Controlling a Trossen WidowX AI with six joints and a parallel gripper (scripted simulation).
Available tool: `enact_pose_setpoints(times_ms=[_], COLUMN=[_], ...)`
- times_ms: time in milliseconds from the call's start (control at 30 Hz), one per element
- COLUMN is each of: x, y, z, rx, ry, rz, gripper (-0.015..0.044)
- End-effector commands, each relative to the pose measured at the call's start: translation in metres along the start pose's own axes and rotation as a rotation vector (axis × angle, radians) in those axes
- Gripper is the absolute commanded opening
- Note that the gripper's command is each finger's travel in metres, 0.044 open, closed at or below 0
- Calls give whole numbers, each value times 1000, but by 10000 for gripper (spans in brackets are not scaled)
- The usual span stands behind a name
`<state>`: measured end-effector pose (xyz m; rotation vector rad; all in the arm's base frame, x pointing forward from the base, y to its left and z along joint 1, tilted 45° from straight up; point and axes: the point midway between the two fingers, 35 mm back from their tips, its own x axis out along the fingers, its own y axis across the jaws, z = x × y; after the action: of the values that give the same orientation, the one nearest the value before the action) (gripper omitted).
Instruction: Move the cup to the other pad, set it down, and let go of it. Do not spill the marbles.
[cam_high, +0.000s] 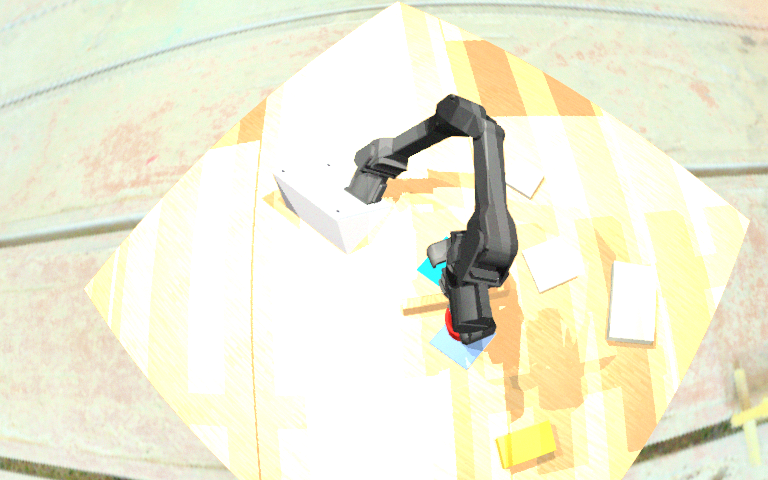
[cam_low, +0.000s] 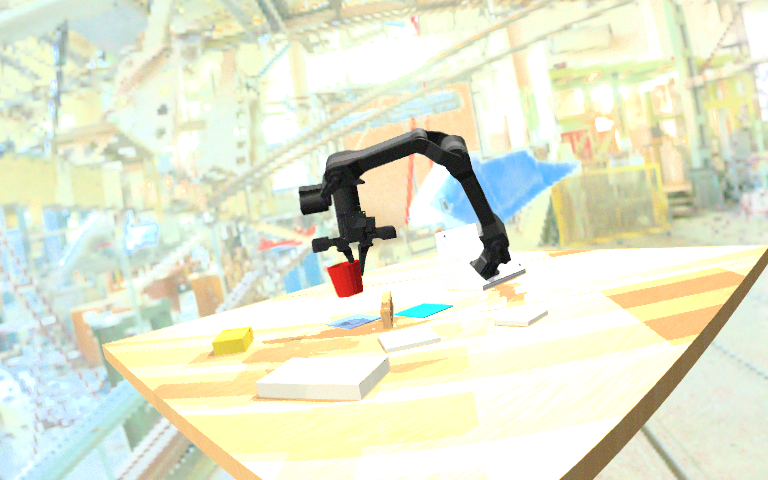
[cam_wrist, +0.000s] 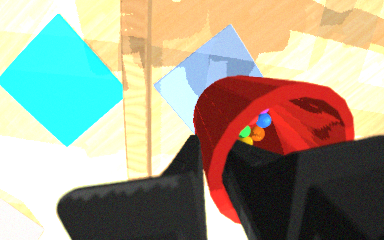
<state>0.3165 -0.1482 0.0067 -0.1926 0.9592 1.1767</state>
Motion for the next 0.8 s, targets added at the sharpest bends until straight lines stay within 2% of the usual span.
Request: enact_pose_setpoints(times_ms=[0, 767], x=[-3, -1], y=[0, 3], z=[0, 0], rx=[-9, -1], ry=[4, 1], rz=[-5, -2], gripper=[0, 0])
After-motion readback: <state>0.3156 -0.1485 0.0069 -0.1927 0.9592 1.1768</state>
